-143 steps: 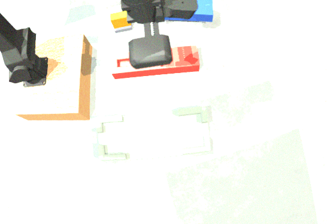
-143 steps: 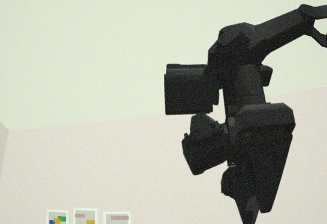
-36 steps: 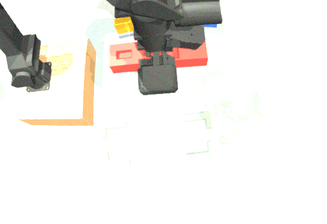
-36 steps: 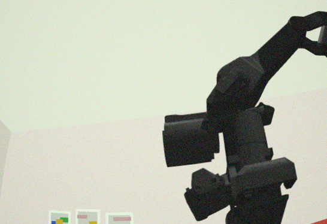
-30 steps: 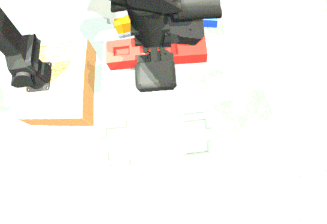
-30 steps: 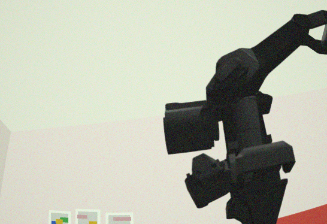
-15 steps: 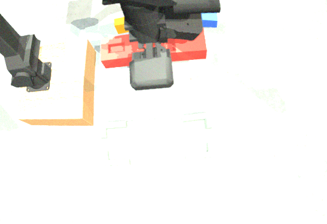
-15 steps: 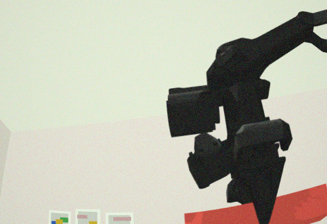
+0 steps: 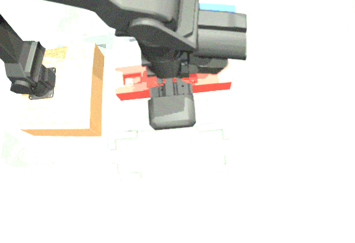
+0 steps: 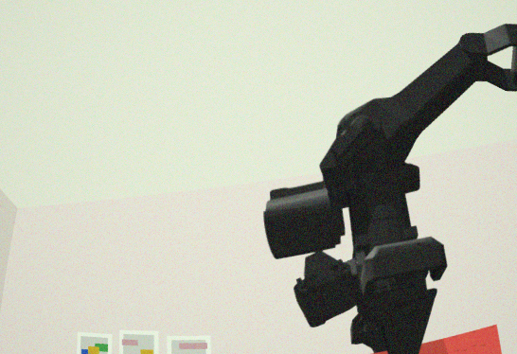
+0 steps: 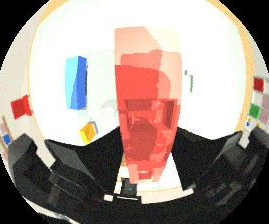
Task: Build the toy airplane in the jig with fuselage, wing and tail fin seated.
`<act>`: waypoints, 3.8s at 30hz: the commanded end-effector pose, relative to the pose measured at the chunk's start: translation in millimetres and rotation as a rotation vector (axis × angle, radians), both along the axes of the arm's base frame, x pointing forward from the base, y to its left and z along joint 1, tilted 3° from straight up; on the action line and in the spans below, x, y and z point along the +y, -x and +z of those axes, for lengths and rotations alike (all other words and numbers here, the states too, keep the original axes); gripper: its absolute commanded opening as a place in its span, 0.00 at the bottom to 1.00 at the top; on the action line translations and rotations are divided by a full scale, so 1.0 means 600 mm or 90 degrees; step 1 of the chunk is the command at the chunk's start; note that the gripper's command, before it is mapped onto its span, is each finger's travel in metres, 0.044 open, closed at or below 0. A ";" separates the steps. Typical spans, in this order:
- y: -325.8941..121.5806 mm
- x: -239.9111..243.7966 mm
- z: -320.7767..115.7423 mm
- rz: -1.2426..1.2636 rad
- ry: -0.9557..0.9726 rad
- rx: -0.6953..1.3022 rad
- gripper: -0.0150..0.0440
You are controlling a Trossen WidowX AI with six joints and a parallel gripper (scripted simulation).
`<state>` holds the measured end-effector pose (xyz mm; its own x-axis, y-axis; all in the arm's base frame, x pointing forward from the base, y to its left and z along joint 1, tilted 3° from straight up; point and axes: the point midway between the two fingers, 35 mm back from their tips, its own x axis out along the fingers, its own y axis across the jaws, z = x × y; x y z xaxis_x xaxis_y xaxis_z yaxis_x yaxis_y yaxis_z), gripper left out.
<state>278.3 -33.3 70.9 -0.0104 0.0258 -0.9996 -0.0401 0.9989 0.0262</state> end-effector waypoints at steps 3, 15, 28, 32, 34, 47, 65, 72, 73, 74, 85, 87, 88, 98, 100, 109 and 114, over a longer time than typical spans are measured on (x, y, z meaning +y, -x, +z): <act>0.002 -0.033 -0.017 0.006 0.003 0.002 0.25; 0.010 -0.093 -0.043 0.012 0.006 0.003 0.25; 0.029 -0.157 -0.072 0.019 0.007 0.004 0.25; 0.037 -0.176 -0.081 0.021 0.008 0.005 0.25; 0.040 -0.182 -0.084 0.022 0.008 0.005 0.25; 0.040 -0.183 -0.084 0.022 0.008 0.005 0.59; 0.040 -0.183 -0.102 0.022 0.008 0.005 0.59; 0.040 -0.183 -0.121 0.022 0.008 0.005 0.59; 0.040 -0.183 -0.124 0.022 0.008 0.005 0.59; 0.040 -0.183 -0.127 0.022 0.008 0.005 0.59; 0.042 -0.183 -0.152 0.022 0.008 0.005 0.59; 0.042 -0.183 -0.152 0.022 0.008 0.005 0.59; 0.042 -0.183 -0.152 0.022 0.008 0.005 0.59; 0.040 -0.183 -0.148 0.019 0.006 0.003 0.35; 0.040 -0.183 -0.148 0.019 0.006 0.003 0.35; 0.040 -0.183 -0.148 0.019 0.006 0.003 0.75; 0.040 -0.183 -0.148 0.019 0.006 0.003 0.97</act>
